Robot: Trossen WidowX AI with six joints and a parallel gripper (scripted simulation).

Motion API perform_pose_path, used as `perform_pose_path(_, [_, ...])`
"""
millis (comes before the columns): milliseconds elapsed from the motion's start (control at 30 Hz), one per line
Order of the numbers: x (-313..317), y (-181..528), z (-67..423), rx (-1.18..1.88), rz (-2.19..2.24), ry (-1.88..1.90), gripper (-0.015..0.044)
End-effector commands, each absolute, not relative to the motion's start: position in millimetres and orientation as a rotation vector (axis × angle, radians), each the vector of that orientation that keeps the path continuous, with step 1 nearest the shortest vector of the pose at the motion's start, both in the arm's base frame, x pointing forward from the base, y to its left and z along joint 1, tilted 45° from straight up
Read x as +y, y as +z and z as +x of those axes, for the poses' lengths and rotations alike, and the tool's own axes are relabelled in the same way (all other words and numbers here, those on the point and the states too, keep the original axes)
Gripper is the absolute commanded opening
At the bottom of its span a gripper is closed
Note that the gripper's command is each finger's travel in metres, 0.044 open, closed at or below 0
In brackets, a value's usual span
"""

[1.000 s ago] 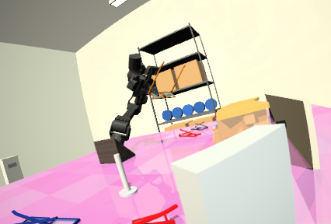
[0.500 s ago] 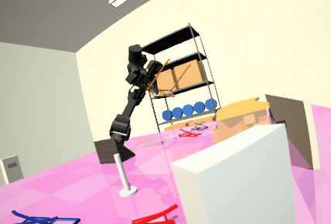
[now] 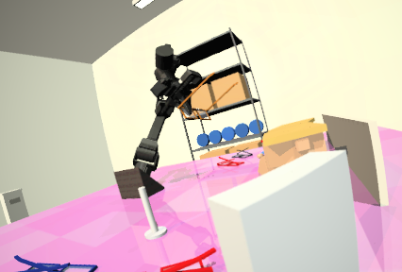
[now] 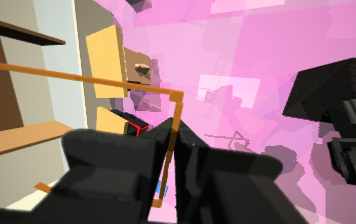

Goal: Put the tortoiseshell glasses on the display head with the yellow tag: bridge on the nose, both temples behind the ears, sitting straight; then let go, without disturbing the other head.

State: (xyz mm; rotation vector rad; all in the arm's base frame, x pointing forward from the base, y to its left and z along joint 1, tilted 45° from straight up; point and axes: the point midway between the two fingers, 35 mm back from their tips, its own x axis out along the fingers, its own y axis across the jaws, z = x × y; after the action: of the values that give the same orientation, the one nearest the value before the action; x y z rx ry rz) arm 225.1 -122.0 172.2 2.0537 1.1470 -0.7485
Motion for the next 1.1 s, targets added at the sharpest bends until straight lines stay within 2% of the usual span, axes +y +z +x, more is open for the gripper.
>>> perform_pose_path(0, [-130.1,160.6,231.1,1.196,2.019,-0.747,0.0])
perform_pose_path(1067, [-164.5,45.0,262.7,1.607,1.76,-0.635,0.0])
